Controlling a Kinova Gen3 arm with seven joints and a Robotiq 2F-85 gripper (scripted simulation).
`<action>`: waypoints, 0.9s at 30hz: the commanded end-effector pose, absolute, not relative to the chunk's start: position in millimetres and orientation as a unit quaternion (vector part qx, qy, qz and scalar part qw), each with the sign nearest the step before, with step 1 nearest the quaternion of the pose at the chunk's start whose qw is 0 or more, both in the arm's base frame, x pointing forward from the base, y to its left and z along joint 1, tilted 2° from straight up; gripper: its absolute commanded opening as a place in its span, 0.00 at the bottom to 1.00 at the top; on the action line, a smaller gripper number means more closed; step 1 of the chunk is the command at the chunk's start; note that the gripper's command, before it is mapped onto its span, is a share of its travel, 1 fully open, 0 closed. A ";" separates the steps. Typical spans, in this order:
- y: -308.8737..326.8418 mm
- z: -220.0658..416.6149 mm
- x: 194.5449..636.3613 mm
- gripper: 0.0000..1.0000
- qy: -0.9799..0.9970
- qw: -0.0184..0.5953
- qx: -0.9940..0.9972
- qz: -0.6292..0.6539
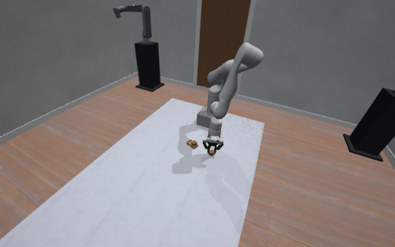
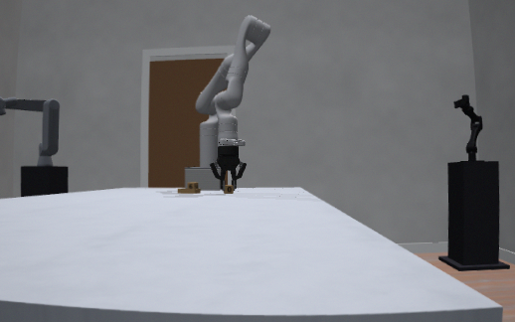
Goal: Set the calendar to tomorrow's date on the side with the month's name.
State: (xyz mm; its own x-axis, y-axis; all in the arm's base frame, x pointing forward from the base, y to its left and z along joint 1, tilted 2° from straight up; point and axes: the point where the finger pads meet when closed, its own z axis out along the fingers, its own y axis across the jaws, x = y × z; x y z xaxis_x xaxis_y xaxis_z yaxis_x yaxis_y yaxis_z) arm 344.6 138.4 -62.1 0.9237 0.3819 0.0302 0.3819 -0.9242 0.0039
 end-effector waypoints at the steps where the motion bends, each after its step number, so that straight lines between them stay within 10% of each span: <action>1: 138.6 -61.9 344.9 0.26 -0.195 0.001 -0.981 -0.016; 27: 138.0 5.5 342.9 0.26 -0.195 0.001 -0.981 -0.016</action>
